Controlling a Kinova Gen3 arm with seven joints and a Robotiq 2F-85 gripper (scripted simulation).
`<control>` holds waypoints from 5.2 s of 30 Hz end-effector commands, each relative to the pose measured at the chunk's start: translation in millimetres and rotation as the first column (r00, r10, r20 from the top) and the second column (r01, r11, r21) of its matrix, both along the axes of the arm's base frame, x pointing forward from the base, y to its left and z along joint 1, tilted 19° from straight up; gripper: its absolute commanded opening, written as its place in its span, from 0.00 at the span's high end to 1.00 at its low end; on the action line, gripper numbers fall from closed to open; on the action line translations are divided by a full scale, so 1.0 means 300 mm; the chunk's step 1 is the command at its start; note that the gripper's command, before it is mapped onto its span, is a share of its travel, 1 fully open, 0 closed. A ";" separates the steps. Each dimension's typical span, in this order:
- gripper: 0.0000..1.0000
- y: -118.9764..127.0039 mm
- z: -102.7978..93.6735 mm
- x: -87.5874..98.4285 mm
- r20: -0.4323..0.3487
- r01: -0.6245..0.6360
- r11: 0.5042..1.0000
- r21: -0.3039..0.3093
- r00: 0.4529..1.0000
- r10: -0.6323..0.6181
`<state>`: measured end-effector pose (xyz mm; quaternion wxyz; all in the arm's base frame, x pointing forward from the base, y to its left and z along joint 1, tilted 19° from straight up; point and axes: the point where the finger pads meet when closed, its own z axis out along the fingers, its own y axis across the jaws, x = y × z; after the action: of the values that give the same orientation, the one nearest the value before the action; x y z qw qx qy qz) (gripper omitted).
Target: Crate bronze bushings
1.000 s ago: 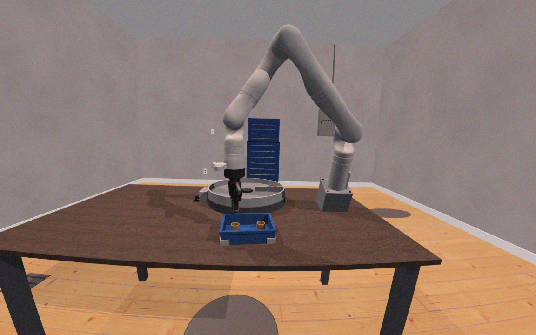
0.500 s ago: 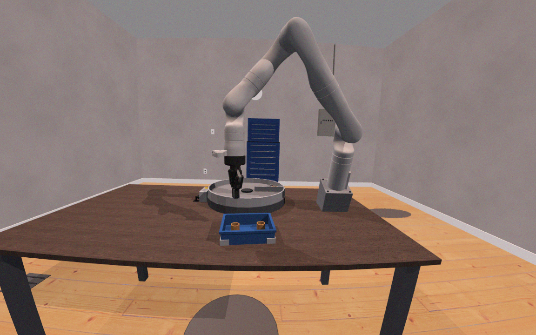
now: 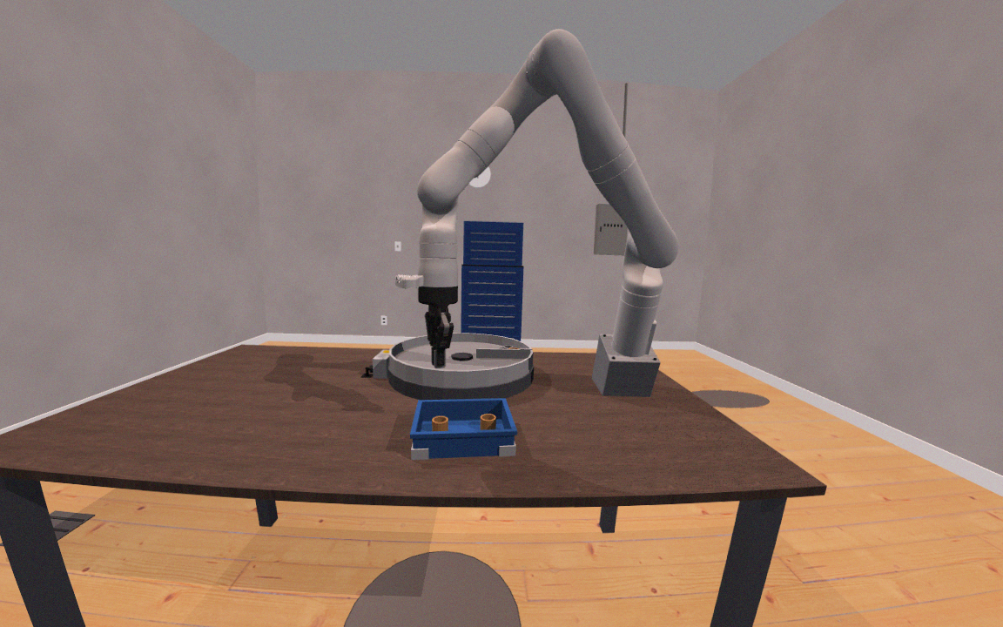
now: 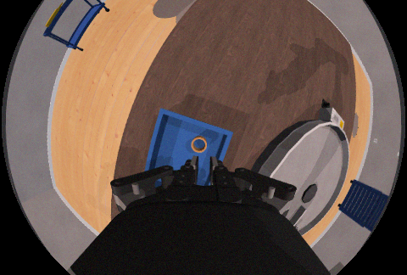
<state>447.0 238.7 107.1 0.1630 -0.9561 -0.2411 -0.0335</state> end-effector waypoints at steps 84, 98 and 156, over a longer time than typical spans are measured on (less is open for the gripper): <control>0.86 -0.351 -0.129 -0.134 -0.082 0.245 0.970 -0.013 0.966 -0.245; 0.86 -0.421 -0.156 -0.161 -0.099 0.291 0.956 -0.018 0.951 -0.292; 0.86 -1.052 -0.390 -0.403 -0.225 0.665 0.740 -0.098 0.710 -0.667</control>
<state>328.7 -72.9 -7.7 0.1617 -0.9774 0.1333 0.0274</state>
